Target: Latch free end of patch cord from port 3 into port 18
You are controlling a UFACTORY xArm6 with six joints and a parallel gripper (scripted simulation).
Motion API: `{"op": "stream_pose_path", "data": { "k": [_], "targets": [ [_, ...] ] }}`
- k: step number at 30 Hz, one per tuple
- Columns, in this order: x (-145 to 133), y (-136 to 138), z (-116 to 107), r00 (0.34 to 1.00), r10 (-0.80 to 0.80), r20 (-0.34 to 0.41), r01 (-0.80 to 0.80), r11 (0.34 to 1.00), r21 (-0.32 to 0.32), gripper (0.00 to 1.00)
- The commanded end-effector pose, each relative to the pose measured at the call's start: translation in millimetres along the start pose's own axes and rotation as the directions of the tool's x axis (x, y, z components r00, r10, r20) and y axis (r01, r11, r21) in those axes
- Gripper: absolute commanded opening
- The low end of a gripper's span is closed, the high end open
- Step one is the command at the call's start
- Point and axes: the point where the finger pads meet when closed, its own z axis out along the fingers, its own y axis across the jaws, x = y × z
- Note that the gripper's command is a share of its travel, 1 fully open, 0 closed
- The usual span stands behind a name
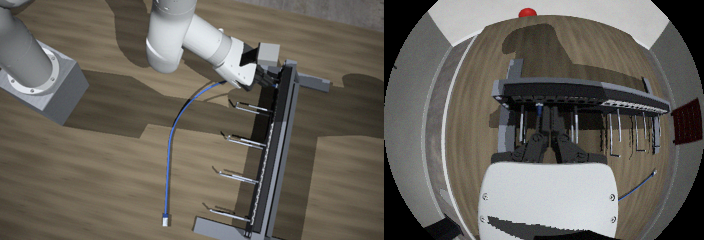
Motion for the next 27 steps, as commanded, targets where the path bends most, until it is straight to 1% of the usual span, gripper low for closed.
{"op": "stream_pose_path", "data": {
  "k": [1,9,11,14,20,24,26,27],
  "targets": [
    [2,0,0,1.0,0.001,-0.003,-0.001,1.0,0.001,0.0],
    [2,0,-5,1.0,0.001,-0.003,-0.001,1.0,0.001,0.0],
    [2,0,-11,1.0,0.001,-0.003,-0.001,1.0,0.001,0.0],
    [2,0,-27,1.0,0.001,-0.003,-0.001,1.0,0.001,0.0],
    [1,0,-73,1.0,0.001,-0.003,-0.001,1.0,0.001,0.0],
    [1,0,-99,1.0,0.001,-0.003,-0.001,1.0,0.001,0.0],
    [1,0,-99,1.0,0.001,-0.003,-0.001,1.0,0.001,0.0],
    [1,0,-106,1.0,0.001,-0.003,-0.001,1.0,0.001,0.0]
  ]
}}
